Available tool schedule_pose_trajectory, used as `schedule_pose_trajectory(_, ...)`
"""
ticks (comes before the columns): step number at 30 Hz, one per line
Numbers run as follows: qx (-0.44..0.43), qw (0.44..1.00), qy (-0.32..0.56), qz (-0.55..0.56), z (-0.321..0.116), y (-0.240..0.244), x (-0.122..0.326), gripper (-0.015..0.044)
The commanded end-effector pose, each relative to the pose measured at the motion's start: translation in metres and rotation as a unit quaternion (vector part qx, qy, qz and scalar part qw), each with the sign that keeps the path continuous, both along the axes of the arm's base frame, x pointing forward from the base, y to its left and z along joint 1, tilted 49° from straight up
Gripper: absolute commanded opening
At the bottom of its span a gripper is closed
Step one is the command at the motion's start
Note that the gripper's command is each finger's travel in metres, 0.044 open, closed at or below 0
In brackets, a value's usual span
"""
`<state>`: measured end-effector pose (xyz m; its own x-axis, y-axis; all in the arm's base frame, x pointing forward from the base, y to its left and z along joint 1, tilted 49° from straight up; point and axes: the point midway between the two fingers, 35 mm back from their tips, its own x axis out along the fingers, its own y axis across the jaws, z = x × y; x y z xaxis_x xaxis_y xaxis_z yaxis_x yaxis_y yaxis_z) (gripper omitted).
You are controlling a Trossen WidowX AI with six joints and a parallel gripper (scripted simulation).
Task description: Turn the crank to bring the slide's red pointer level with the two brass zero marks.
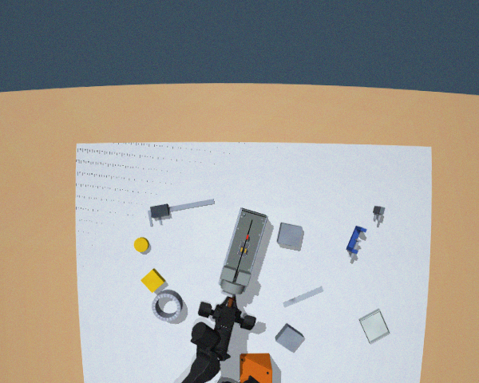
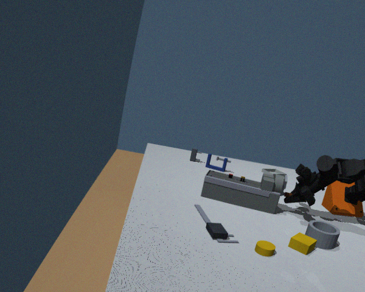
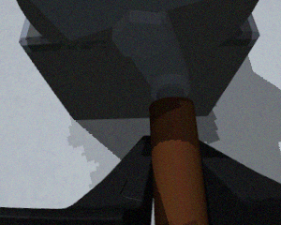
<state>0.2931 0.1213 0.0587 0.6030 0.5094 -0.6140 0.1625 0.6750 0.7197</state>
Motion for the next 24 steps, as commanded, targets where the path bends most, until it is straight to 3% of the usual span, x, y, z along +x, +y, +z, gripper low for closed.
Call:
schedule_pose_trajectory(1,0.003,1.000,0.000,0.007,0.0044,0.0085,0.0012,0.0000)
schedule_pose_trajectory(24,0.003,1.000,0.000,0.007,0.0103,0.0129,0.0028,0.0000)
